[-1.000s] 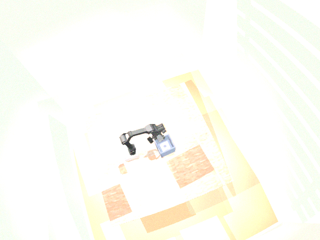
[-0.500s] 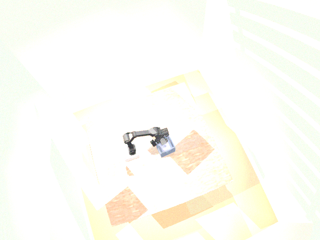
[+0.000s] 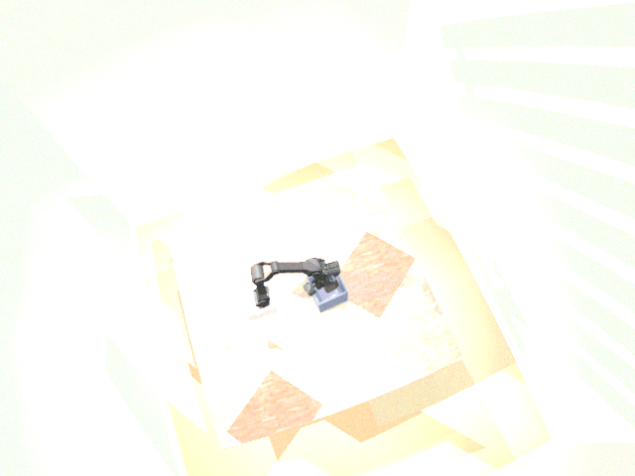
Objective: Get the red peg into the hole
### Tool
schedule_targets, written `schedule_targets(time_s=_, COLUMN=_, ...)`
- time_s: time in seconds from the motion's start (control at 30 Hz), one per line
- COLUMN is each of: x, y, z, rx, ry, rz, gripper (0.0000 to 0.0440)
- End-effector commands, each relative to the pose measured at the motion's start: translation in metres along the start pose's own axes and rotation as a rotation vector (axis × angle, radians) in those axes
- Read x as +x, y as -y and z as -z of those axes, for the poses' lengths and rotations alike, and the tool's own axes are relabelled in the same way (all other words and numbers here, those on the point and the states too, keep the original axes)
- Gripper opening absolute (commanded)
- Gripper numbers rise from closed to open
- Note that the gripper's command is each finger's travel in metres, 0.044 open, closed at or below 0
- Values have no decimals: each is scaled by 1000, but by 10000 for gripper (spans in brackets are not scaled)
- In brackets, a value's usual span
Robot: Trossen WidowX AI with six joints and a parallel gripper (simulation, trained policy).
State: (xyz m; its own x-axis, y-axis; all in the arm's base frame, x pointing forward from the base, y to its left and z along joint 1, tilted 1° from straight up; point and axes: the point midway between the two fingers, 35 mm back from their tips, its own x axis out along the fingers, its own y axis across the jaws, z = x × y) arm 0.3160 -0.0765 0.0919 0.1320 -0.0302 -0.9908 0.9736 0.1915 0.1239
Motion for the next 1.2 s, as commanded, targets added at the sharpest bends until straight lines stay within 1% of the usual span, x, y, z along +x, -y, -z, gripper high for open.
schedule_targets(time_s=0.0, x=9, y=1, z=-3, rx=-7, ry=-9, rz=4, gripper=0)
schedule_targets(time_s=0.4, x=40, y=-1, z=-7, rx=-56, ry=-22, rz=23, gripper=1)
schedule_targets(time_s=0.43, x=42, y=-1, z=-8, rx=-60, ry=-22, rz=28, gripper=7)
schedule_targets(time_s=0.6, x=48, y=-3, z=-9, rx=-81, ry=-26, rz=46, gripper=100)
schedule_targets(time_s=0.63, x=48, y=-4, z=-9, rx=-84, ry=-28, rz=47, gripper=109)
schedule_targets(time_s=0.73, x=47, y=-6, z=-4, rx=-81, ry=-60, rz=45, gripper=111)
schedule_targets(time_s=0.9, x=36, y=-11, z=-10, rx=-65, ry=-99, rz=17, gripper=159)
schedule_targets(time_s=1.17, x=17, y=-19, z=-16, rx=-38, ry=-173, rz=-40, gripper=189)
